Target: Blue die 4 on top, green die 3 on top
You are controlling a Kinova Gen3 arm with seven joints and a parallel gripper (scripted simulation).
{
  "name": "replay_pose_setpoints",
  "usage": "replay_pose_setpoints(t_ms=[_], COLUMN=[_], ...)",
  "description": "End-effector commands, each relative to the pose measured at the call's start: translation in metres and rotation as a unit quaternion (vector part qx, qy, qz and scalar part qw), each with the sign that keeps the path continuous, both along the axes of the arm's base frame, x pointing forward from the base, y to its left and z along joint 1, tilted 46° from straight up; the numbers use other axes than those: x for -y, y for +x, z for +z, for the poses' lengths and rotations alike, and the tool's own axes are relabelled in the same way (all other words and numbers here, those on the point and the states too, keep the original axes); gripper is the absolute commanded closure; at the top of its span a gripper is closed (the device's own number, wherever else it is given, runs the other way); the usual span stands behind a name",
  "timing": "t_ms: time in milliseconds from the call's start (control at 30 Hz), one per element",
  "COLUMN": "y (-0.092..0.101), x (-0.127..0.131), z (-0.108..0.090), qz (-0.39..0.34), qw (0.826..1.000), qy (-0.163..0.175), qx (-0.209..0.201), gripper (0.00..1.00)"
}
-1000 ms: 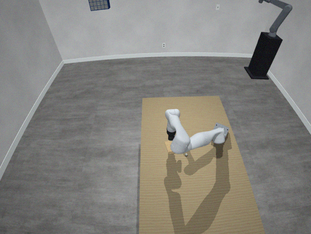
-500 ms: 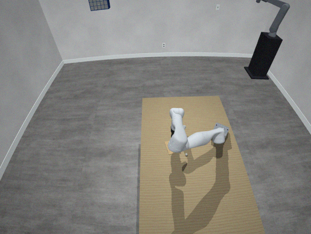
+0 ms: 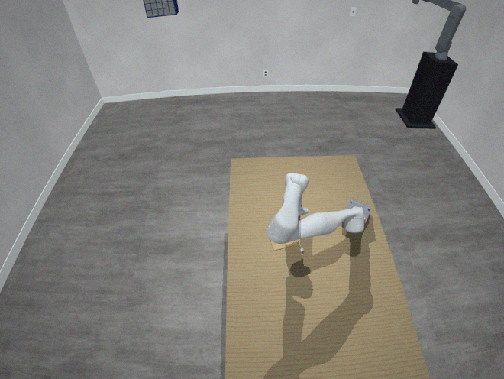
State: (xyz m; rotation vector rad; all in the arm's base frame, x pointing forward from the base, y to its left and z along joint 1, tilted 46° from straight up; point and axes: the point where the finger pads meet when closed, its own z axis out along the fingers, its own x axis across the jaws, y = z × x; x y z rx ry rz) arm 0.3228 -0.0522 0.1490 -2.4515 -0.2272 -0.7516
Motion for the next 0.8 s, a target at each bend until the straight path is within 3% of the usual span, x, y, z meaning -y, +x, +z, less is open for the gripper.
replay_pose_setpoints(t_ms=[0,200,300,767], y=[-0.008,-0.017,-0.019,-0.032], x=[-0.002,-0.007,-0.008,-0.012], z=[-0.007,-0.013,-0.014,-0.025], qz=[-0.042,-0.149,-0.166,-0.351], qw=[0.998,0.976,0.97,0.864], qy=[0.029,0.101,0.112,0.233], qx=[-0.039,-0.124,-0.137,-0.276], gripper=[0.0,0.0,0.0,0.0])
